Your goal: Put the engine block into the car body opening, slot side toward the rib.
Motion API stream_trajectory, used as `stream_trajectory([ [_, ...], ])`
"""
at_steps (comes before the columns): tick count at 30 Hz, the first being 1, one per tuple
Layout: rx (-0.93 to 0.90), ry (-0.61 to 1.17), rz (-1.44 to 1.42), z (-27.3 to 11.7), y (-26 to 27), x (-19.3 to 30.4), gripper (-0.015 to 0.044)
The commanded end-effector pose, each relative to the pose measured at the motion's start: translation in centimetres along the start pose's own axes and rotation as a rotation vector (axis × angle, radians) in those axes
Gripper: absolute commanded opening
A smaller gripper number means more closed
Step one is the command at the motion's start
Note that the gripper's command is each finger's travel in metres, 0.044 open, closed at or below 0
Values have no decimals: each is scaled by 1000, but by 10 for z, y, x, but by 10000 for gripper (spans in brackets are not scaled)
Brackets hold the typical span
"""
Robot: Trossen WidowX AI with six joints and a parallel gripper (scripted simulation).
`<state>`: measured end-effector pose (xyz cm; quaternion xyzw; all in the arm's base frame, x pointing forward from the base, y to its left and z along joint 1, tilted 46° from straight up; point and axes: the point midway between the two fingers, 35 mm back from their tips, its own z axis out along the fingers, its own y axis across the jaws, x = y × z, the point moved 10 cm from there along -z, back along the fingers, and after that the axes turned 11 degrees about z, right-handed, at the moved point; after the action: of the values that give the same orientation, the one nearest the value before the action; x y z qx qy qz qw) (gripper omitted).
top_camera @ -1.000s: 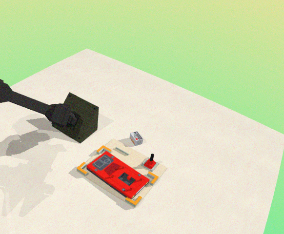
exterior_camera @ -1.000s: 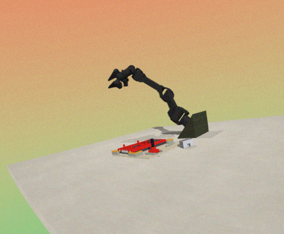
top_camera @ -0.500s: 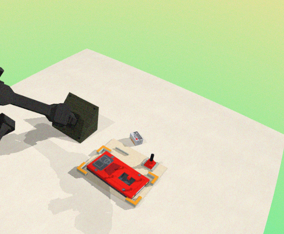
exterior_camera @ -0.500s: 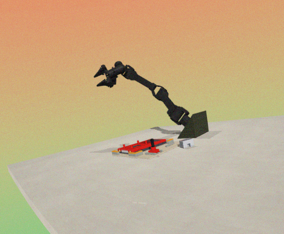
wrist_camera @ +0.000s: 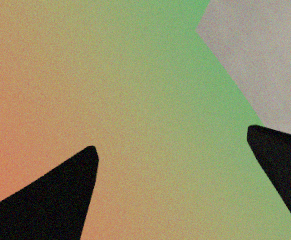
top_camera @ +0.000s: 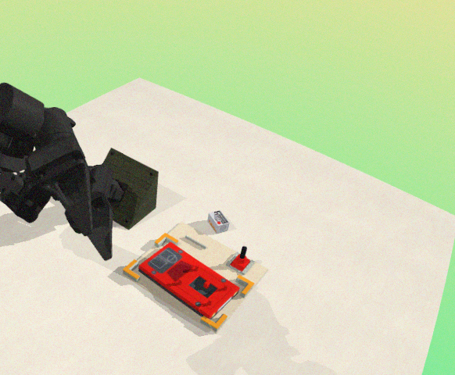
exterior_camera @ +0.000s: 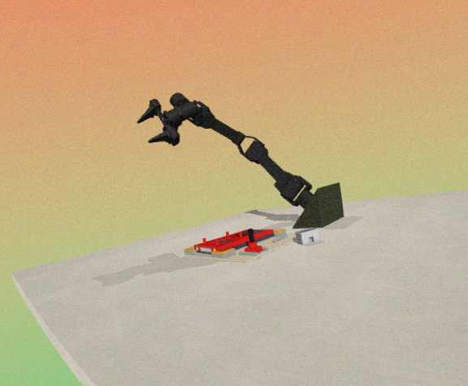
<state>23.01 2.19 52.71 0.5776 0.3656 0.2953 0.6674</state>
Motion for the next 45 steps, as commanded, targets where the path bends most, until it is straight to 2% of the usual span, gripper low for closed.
stream_trajectory([
  [1, 70, 71, -78, 11, -20, 29, 440],
  [11, 271, 228, -288, 29, -83, 103, 440],
  [21, 486, 363, -513, 29, -157, 167, 440],
  [33, 742, 487, -801, 5, -250, 221, 440],
  [45, 995, 551, -1107, -33, -340, 246, 440],
])
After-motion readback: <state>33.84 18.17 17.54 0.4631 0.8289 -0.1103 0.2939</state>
